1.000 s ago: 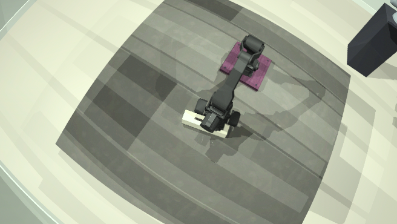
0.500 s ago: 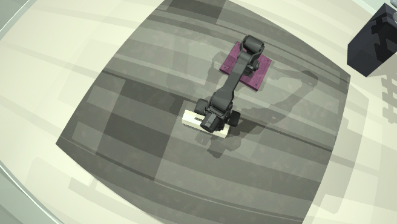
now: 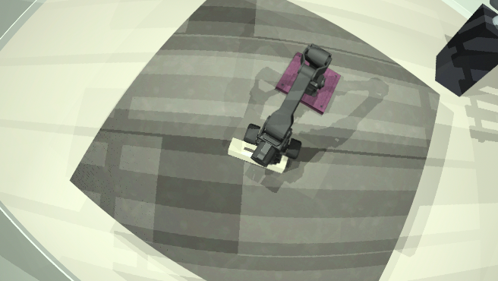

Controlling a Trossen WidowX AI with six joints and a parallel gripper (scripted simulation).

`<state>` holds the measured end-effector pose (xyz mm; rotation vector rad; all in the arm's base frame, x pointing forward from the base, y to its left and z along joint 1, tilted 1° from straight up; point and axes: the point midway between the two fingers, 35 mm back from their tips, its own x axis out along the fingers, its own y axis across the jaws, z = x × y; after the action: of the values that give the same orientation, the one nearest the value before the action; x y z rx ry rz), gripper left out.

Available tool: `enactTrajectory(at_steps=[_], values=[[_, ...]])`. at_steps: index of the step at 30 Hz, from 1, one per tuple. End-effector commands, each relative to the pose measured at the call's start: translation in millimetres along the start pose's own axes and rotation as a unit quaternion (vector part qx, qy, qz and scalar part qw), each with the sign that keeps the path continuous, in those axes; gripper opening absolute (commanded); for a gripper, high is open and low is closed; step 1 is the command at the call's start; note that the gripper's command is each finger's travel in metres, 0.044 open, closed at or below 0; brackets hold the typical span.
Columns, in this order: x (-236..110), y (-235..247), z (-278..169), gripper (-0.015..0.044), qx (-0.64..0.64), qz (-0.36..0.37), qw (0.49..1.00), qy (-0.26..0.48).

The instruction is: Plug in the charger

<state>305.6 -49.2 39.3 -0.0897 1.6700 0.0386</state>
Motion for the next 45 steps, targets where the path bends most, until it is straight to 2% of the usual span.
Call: enactTrajectory(at_steps=[1, 45], values=[[-4.7, -0.3, 12.6, 0.0, 0.0, -0.002, 1.0, -0.026], [-0.7, -0.3, 8.3, 0.0, 0.0, -0.002, 1.0, -0.026]])
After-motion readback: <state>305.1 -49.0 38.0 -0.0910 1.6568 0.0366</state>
